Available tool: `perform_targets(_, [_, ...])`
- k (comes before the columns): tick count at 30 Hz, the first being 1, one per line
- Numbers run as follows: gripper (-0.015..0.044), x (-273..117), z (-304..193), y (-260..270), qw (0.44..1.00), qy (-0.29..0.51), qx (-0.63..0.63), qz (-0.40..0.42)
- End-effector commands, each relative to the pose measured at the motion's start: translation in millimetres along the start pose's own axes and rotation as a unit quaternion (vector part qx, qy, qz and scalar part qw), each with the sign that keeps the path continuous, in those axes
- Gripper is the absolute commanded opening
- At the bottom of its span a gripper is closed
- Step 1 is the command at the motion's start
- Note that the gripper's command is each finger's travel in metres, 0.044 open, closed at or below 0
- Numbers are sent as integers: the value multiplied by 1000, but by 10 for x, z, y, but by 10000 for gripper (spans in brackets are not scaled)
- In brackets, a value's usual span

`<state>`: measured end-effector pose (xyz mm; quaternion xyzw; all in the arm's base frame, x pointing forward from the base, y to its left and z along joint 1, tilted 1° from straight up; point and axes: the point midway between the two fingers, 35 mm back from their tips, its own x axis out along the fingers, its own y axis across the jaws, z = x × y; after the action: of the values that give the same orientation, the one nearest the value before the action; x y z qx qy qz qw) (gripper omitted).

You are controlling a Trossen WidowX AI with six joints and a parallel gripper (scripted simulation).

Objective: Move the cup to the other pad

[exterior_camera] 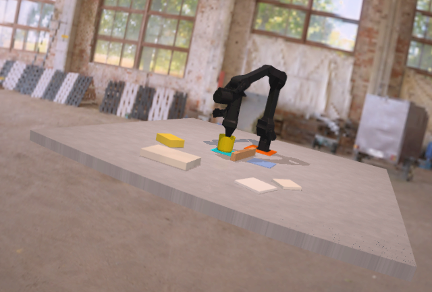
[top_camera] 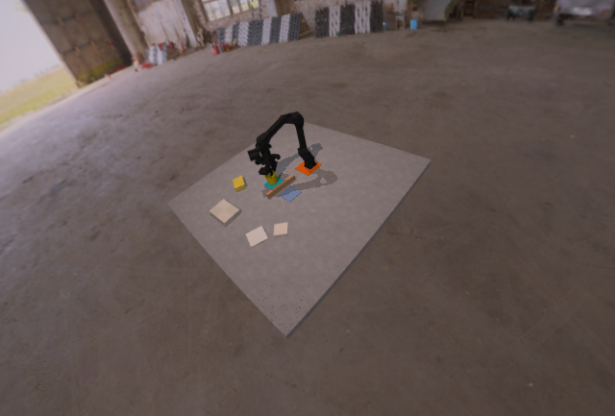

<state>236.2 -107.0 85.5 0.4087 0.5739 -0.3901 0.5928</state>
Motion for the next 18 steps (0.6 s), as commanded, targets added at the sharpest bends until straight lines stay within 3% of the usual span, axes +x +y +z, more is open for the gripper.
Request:
perform_targets(1, [146,-45,6,6,1000,-1,-1,1])
perform_targets(18, [146,-243,14,10,1000,0,-1,1])
